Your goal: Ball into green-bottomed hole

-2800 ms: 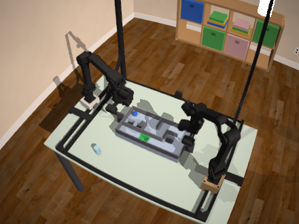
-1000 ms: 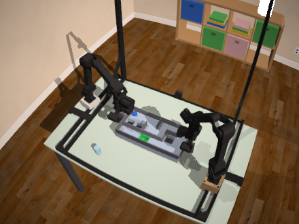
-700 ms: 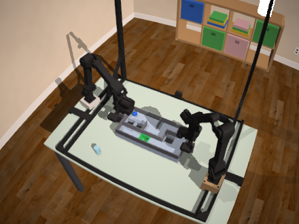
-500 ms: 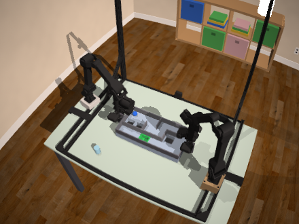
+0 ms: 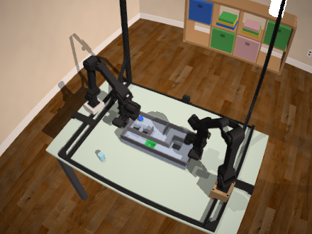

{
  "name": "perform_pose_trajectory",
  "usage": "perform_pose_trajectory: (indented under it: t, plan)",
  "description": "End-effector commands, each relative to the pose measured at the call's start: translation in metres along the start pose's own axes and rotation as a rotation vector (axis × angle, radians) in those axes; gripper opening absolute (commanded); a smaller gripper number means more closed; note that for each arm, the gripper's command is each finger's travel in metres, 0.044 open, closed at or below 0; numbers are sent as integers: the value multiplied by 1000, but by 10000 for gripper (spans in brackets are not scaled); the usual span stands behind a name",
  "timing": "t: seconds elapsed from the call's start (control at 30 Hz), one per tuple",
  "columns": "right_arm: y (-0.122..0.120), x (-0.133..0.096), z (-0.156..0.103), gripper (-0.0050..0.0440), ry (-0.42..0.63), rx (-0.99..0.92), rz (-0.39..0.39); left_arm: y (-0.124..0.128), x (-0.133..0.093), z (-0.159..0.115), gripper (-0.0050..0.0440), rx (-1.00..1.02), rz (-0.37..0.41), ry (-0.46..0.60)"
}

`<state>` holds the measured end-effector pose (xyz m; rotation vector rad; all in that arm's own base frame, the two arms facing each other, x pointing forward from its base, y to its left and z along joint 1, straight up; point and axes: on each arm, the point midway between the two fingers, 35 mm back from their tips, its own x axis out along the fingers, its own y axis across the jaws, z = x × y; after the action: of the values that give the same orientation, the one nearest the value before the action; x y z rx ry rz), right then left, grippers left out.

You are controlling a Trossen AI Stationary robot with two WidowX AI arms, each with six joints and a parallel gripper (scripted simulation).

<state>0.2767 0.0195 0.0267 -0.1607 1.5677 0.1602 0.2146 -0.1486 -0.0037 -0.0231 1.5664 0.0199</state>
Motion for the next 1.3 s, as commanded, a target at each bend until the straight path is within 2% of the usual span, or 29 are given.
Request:
perform_pose_trajectory:
  t: [0.0, 0.2, 0.77, 1.27]
  plan:
    - [0, 0, 1, 20, -3, 0, 0, 0, 2, -1, 20, -1, 2, 4]
    - [0, -5, 1, 20, -3, 0, 0, 0, -3, -1, 20, -1, 2, 4]
    - [0, -38, 1, 20, -3, 0, 0, 0, -36, -1, 20, -1, 2, 4]
    - [0, -50, 3, 20, 42, -2, 0, 0, -27, -3, 20, -2, 4, -43]
